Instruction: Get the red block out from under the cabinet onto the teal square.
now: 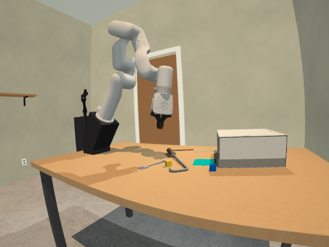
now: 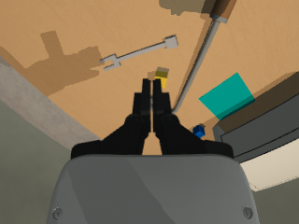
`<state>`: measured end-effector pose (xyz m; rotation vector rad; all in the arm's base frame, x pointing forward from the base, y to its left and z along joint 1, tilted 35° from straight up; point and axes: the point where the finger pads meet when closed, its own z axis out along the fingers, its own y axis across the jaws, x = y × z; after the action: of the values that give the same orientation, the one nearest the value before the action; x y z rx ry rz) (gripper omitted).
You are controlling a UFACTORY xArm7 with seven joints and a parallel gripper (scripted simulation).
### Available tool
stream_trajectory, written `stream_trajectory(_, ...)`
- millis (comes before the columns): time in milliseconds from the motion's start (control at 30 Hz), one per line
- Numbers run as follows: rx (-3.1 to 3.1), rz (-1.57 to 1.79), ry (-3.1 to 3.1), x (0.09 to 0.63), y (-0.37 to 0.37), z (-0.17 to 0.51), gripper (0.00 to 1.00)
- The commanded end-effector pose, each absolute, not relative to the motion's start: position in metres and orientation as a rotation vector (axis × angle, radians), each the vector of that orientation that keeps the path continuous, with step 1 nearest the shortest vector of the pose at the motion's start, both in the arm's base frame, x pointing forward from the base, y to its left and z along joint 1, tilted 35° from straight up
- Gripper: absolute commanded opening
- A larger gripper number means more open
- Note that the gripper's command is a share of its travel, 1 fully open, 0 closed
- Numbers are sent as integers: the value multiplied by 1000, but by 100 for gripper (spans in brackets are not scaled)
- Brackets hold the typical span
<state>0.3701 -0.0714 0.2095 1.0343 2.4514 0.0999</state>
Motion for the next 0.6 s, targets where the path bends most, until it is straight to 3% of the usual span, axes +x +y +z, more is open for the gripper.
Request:
stream_trajectory(0, 673, 17, 2509, 383, -3, 206, 0)
stream_trajectory(267, 182, -66, 2521, 375, 69, 198, 0)
stream_trajectory(567, 162, -68, 2520, 374, 72, 198, 0)
